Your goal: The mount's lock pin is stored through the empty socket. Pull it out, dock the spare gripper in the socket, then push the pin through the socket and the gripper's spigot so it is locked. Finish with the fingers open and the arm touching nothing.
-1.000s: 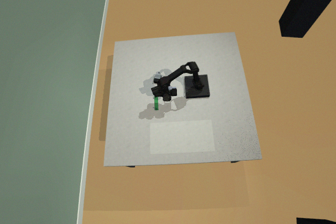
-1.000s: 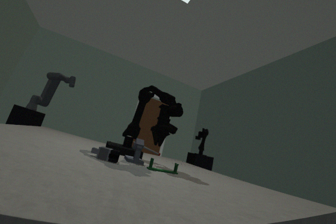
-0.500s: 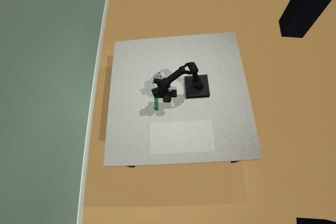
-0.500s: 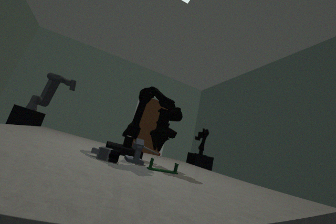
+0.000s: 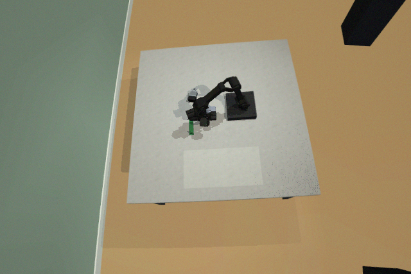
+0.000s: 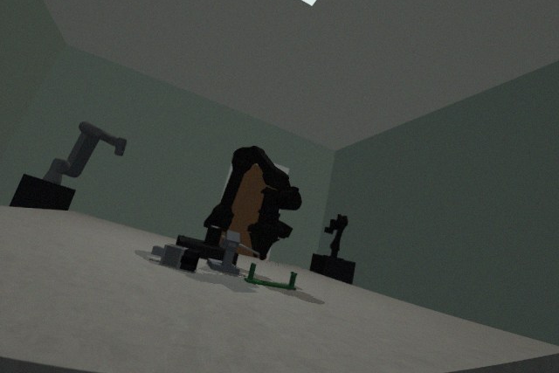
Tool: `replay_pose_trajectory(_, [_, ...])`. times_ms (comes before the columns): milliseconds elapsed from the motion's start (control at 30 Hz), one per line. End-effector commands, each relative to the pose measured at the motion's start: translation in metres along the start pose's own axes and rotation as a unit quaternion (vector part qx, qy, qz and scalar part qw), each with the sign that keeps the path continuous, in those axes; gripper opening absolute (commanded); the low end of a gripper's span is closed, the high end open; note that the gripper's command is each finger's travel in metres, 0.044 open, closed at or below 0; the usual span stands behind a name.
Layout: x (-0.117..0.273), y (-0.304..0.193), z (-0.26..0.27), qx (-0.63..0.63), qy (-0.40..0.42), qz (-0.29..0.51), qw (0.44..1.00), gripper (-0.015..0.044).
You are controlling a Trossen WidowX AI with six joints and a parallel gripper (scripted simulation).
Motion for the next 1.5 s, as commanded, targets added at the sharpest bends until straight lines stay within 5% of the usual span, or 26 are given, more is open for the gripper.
replay_pose_trajectory(0, [-0.008,-0.001,0.0,0.002,0.001,0.002,1.0,0.03])
replay_pose_trajectory(233, [-0.011,-0.001,0.001,0.002,0.001,0.002,1.0,0.03])
replay_pose_trajectory(600, [-0.011,-0.001,0.001,0.002,0.001,0.002,1.0,0.0011])
replay_pose_trajectory(967, [-0.011,-0.001,0.001,0.001,0.002,-0.003,1.0,0.0])
replay_pose_trajectory(1467, [-0.001,-0.011,0.001,0.0,0.002,-0.108,0.994,0.0])
Point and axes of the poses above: the point midway between the two fingers, 35 mm back from their tips, its own x axis back along the fingers, its own z axis across the jaws, y = z × x, the point moved 8 cm from there along x, back along the fingers, and after that the axes turned 4 degrees about x, right-handed, at the moved point
